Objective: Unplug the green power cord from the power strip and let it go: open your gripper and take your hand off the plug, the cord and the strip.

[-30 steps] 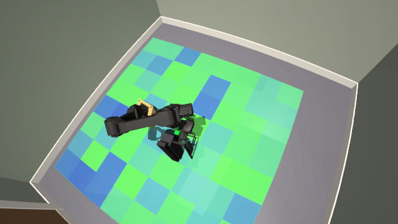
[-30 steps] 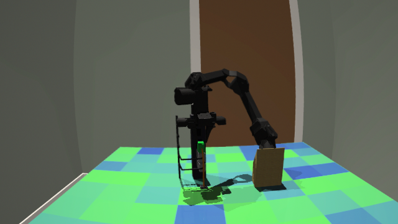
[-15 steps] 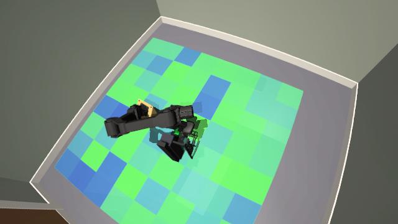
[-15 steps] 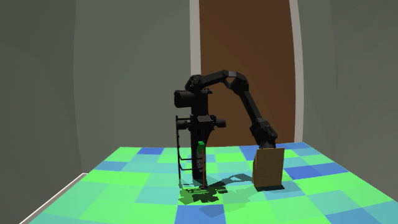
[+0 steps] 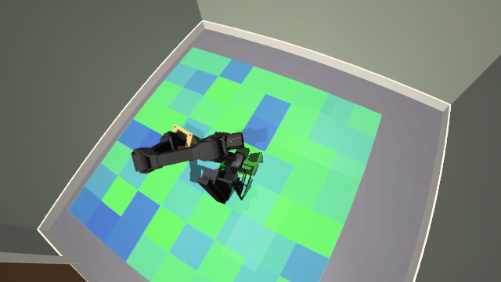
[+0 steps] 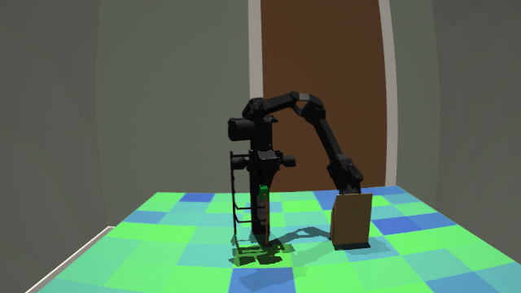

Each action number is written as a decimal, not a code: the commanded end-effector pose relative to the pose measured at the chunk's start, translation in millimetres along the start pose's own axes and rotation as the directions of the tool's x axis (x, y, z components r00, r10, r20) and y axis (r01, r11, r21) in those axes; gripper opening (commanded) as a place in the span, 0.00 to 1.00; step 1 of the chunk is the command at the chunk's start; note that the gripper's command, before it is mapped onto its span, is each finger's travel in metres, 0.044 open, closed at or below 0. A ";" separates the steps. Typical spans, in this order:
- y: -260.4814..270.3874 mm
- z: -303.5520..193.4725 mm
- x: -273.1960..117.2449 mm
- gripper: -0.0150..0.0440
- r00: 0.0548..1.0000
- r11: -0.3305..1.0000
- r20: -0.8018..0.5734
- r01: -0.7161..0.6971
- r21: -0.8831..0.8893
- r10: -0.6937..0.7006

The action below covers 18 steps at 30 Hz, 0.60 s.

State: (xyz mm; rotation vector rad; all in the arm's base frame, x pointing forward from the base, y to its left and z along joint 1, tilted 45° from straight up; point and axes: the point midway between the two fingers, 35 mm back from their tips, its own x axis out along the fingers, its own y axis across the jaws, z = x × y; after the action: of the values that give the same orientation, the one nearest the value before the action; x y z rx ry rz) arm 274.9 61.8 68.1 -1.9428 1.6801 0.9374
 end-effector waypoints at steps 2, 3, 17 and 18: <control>-0.9 8.3 -0.7 0.25 1.000 1.000 0.004 0.001 -0.001 -0.001; -1.0 10.0 -0.7 0.25 1.000 1.000 0.004 0.001 -0.001 -0.001; -2.0 33.2 -2.1 0.25 1.000 1.000 0.005 0.001 -0.004 -0.001; -1.9 34.9 -2.3 0.25 1.000 1.000 0.005 0.001 -0.004 -0.001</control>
State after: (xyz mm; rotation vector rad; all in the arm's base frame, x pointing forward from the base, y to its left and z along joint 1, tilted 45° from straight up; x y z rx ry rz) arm 275.5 63.6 61.2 -1.9665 1.7167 0.8765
